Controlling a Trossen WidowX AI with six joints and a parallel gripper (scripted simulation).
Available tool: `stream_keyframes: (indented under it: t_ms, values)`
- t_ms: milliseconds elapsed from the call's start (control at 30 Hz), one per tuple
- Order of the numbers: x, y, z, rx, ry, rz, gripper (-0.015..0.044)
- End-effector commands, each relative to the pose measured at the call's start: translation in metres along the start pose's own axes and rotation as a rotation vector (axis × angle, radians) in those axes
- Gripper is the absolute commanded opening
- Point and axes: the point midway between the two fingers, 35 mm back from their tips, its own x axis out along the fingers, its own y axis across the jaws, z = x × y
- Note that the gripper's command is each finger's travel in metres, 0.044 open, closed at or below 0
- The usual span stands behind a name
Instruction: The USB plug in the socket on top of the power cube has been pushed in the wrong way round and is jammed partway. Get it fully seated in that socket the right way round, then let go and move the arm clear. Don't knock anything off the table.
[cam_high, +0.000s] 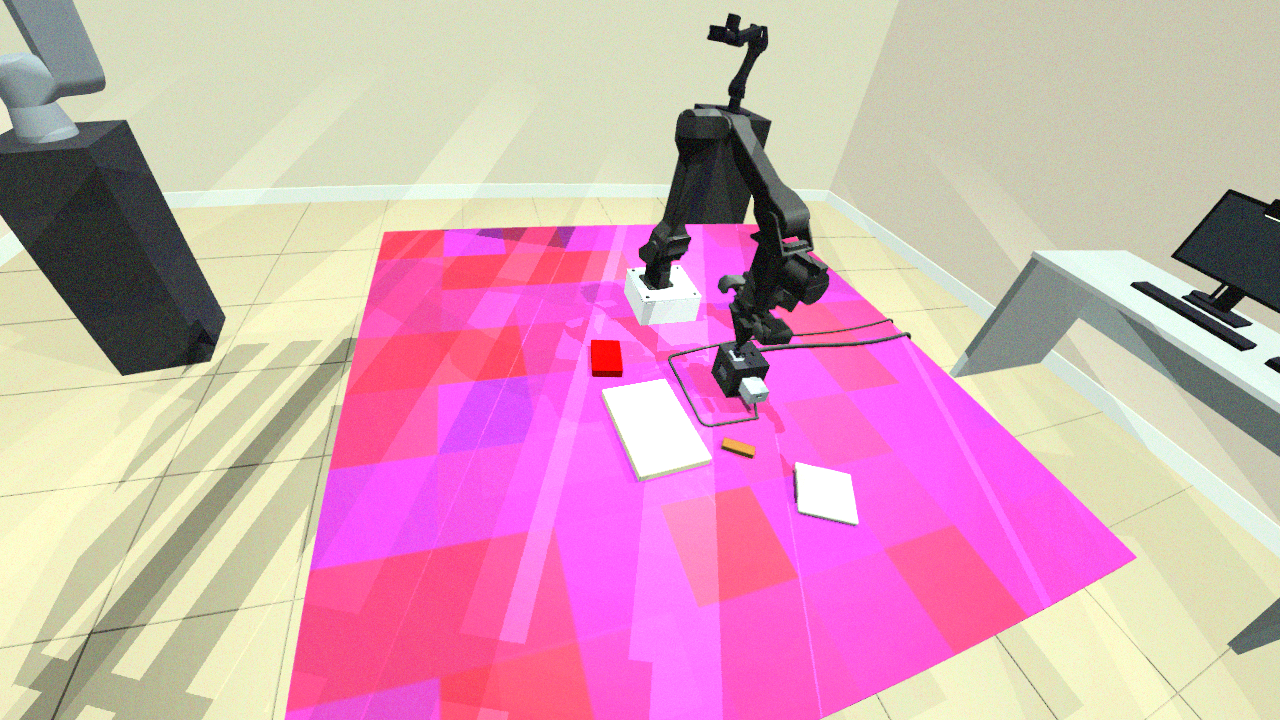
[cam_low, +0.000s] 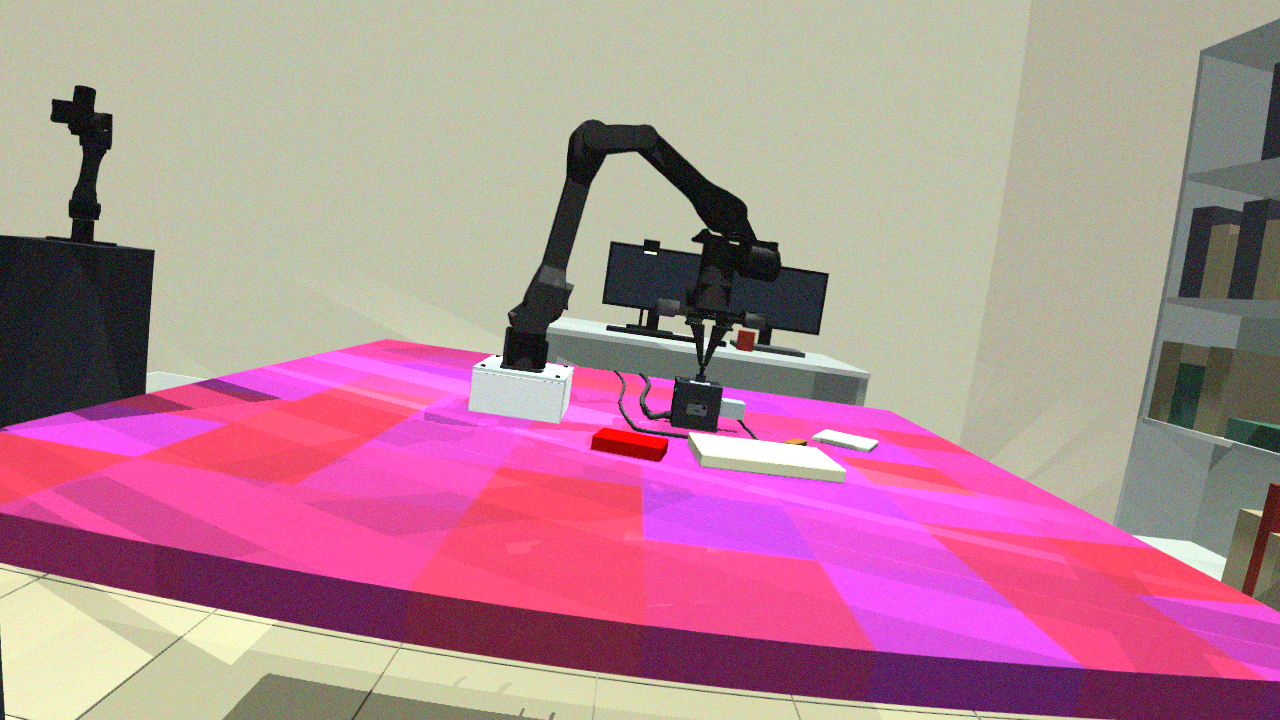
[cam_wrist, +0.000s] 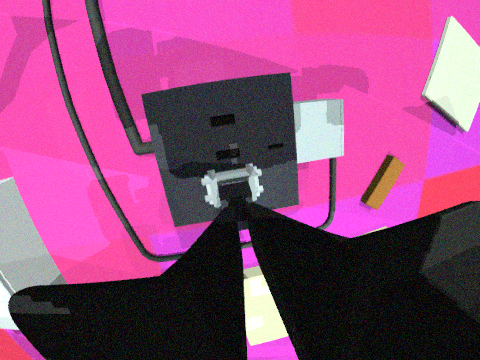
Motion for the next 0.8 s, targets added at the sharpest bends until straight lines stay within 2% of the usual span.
stream_keyframes:
  t_ms: [0,767]
  values:
    - [0.0011,-0.0001,-0.0003,-0.006,0.002,0.000,0.0000]
    - [0.0039,-0.0001,-0.0002,-0.006,0.002,0.000,0.0000]
